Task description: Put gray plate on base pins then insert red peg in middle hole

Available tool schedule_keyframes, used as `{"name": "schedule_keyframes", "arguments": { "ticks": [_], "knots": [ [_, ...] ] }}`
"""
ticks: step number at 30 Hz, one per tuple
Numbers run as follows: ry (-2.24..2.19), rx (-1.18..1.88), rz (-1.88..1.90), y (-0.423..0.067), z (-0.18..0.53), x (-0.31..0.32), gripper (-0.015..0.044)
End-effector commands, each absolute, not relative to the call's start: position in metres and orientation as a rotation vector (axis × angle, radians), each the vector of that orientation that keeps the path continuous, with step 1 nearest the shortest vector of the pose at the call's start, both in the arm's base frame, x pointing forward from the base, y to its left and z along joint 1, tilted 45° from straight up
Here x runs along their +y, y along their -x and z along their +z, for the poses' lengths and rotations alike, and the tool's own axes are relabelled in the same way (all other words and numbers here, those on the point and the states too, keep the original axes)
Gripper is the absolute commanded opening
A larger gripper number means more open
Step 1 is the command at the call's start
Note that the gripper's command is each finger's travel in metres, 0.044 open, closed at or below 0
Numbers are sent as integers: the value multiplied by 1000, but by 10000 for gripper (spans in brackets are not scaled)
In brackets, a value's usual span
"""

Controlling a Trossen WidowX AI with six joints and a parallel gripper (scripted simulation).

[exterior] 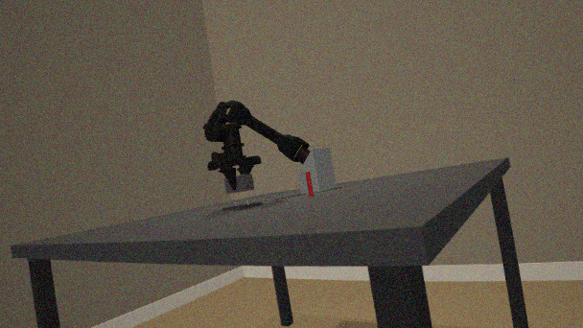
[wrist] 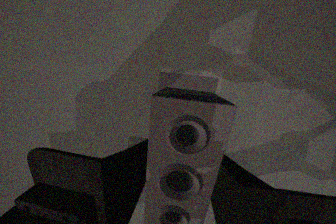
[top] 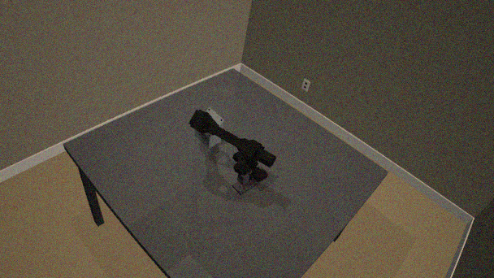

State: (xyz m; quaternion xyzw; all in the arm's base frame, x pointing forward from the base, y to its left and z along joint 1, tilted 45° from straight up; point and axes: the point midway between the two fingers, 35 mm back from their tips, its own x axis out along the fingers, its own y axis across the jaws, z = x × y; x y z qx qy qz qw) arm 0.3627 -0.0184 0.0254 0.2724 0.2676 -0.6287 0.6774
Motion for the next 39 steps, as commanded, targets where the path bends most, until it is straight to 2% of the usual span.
{"name": "schedule_keyframes", "arguments": {
  "ticks": [1,39],
  "knots": [
    [-609,600,-1410,-363,26,-19,0],
    [-609,599,-1411,-366,2,-45,0]
  ]
}}
